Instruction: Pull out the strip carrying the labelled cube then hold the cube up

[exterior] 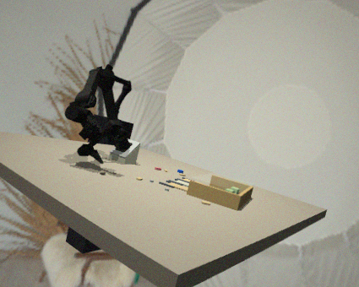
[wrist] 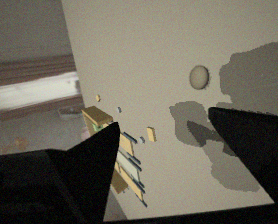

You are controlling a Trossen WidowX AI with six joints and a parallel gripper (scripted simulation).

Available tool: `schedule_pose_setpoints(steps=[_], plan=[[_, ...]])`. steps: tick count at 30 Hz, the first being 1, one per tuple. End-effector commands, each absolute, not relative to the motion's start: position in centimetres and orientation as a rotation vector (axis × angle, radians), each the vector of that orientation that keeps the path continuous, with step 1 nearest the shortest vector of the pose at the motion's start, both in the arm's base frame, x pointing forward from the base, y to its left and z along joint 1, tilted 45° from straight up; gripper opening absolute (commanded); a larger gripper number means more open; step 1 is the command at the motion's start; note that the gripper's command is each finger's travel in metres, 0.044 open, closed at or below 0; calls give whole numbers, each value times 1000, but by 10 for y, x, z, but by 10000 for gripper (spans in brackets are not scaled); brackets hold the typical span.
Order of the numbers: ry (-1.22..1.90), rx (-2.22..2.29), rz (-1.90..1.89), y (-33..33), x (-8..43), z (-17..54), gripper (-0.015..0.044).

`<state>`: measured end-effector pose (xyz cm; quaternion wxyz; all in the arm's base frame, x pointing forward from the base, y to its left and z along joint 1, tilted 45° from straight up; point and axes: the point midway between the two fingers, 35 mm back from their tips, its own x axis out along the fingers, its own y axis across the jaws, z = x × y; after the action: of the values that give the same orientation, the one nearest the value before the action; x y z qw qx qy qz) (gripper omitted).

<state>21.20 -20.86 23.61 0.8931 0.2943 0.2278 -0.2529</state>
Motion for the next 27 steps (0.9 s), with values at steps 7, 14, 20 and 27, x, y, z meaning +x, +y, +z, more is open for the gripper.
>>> schedule_pose_setpoints(steps=[7, 14, 20, 27], plan=[[698, 433, -390, -152, 277, 180, 400], [800, 176, -347, -105, 313, 147, 400], [833, -91, -303, -48, 333, 123, 400], [781, -381, -251, 26, 337, 105, 400]])
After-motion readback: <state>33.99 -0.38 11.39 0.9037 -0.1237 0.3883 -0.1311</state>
